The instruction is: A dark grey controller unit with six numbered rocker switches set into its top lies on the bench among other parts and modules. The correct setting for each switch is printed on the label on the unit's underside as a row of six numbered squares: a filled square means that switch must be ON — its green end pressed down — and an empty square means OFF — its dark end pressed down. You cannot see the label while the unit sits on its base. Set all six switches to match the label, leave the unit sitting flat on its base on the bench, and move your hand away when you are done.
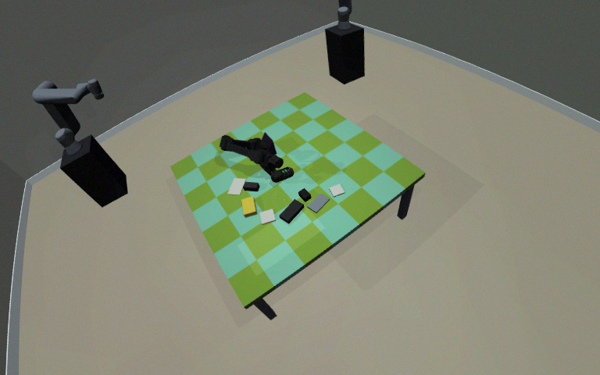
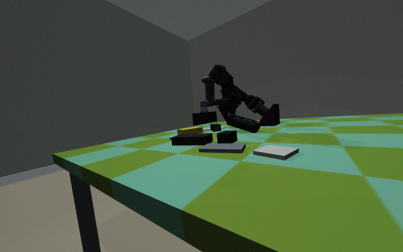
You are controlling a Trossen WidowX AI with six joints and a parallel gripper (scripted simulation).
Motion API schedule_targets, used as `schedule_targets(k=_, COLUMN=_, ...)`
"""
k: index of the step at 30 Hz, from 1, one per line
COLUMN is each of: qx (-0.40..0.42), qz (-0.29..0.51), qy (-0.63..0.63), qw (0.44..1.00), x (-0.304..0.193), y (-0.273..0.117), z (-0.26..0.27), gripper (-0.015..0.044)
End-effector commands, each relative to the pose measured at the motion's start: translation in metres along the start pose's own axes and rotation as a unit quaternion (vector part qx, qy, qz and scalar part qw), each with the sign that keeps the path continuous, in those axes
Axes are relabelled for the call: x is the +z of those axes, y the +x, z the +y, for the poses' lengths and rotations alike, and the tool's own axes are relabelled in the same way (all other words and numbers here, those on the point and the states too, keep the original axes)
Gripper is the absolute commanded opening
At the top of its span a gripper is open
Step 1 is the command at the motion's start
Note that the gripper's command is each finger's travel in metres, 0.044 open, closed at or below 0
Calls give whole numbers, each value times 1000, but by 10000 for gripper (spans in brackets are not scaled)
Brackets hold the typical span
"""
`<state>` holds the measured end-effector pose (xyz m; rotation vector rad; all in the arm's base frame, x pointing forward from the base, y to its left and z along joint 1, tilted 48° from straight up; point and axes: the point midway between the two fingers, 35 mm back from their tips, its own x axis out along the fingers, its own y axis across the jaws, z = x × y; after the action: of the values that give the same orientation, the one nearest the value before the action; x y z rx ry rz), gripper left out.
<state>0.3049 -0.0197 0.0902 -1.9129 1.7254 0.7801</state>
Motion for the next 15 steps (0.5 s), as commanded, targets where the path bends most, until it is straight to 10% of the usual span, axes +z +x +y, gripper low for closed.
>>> schedule_targets(k=1, qx=3, qz=-1, qy=-7, qw=1000, x=0, y=4, z=3, gripper=338)
schedule_targets(k=15, qx=3, qz=0, qy=-7, qw=1000, x=-5, y=14, z=3, gripper=338)
